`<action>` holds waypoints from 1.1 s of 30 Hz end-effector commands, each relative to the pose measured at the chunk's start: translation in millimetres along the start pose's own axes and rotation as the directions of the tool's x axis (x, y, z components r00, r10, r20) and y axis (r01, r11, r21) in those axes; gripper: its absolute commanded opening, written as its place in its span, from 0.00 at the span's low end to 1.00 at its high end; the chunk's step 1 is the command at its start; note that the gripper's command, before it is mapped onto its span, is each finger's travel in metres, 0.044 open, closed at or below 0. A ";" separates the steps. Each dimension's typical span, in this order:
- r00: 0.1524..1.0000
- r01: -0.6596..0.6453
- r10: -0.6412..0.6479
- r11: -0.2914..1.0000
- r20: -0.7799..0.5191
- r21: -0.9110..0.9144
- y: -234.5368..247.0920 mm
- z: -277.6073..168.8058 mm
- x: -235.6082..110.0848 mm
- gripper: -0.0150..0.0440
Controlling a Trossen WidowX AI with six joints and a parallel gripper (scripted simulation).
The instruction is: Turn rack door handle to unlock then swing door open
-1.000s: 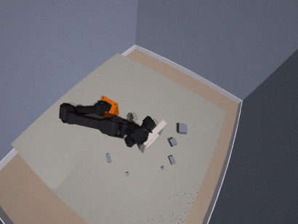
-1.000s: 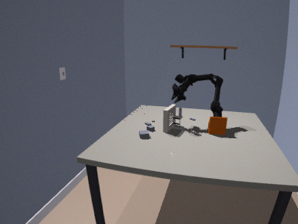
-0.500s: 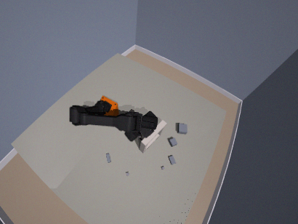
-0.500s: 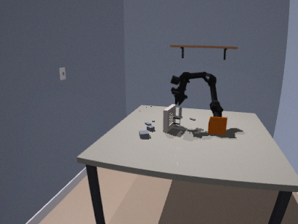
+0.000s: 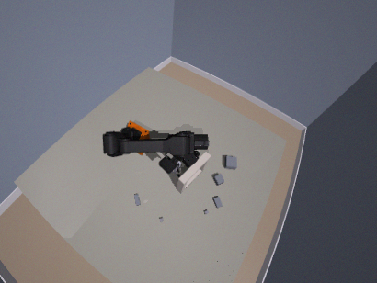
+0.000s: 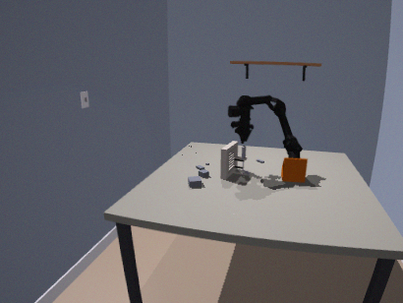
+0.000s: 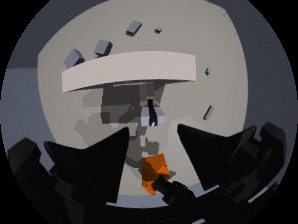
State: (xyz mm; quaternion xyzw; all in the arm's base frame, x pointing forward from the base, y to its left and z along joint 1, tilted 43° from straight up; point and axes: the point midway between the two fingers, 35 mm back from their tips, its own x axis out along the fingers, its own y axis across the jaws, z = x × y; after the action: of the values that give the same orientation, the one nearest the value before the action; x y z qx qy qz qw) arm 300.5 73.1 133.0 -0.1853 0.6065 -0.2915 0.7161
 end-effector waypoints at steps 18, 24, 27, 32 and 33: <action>1.000 0.030 -0.030 1.000 -0.006 -0.007 -0.1 1.6 25.6 0.74; 1.000 0.030 -0.030 1.000 -0.006 -0.007 -0.4 1.7 35.4 0.74; 1.000 0.030 -0.030 1.000 -0.006 -0.007 -0.6 1.7 40.2 0.74; 1.000 0.030 -0.030 1.000 -0.005 -0.007 -1.1 1.4 48.4 0.74; 1.000 0.030 -0.030 1.000 -0.005 -0.007 -1.2 1.4 50.0 0.74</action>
State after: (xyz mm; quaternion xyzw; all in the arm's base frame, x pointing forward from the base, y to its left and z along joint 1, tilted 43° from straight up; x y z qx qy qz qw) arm 306.1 44.1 98.6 -0.1942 0.6079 -0.3012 0.7085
